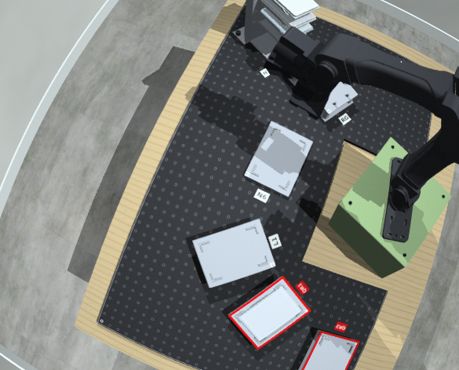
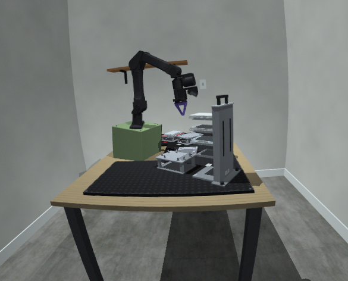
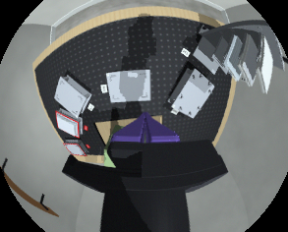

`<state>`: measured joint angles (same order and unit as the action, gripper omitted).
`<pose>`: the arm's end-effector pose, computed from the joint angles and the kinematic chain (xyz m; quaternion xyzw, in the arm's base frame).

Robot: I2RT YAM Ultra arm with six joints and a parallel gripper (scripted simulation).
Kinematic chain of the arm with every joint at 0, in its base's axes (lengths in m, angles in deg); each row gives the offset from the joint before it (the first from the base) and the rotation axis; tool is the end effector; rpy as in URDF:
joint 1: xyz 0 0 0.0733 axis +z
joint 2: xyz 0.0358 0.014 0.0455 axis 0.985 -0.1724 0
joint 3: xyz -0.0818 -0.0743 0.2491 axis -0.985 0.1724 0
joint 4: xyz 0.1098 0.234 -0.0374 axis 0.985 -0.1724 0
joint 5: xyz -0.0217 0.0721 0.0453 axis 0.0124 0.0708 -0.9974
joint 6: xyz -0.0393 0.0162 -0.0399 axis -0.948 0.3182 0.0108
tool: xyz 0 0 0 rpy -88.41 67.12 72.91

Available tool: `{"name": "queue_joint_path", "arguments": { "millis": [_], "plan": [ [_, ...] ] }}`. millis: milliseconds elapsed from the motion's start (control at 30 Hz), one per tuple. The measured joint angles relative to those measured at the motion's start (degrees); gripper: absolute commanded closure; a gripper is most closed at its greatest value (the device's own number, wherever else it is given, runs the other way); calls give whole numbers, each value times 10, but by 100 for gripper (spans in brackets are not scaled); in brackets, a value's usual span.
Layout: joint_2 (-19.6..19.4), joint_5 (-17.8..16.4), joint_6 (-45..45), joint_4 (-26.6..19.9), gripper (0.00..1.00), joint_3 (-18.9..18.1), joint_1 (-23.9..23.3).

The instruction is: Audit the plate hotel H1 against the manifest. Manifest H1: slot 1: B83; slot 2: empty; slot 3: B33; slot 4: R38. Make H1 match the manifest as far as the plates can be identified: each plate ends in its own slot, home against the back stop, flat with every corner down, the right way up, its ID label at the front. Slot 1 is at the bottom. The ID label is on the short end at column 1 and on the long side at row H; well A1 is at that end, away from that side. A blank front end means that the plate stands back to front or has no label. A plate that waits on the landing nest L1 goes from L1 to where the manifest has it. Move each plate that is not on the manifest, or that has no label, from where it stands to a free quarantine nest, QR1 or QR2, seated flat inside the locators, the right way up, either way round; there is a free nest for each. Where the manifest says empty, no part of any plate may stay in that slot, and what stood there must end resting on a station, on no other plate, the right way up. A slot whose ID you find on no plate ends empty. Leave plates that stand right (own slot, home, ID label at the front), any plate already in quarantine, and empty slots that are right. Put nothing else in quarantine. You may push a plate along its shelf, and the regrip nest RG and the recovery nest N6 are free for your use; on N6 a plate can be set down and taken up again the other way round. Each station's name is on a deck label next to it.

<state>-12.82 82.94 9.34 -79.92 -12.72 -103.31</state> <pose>0.2450 -0.1055 0.2343 0.1207 0.9850 -0.0478 0.1139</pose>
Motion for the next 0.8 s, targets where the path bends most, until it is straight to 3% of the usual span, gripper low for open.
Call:
{"name": "queue_joint_path", "arguments": {
  "millis": [500,800],
  "plan": [
    [59,-17,-11,125,100,83,-85],
    [101,-15,17,200,100,140,-83]
  ]
}}
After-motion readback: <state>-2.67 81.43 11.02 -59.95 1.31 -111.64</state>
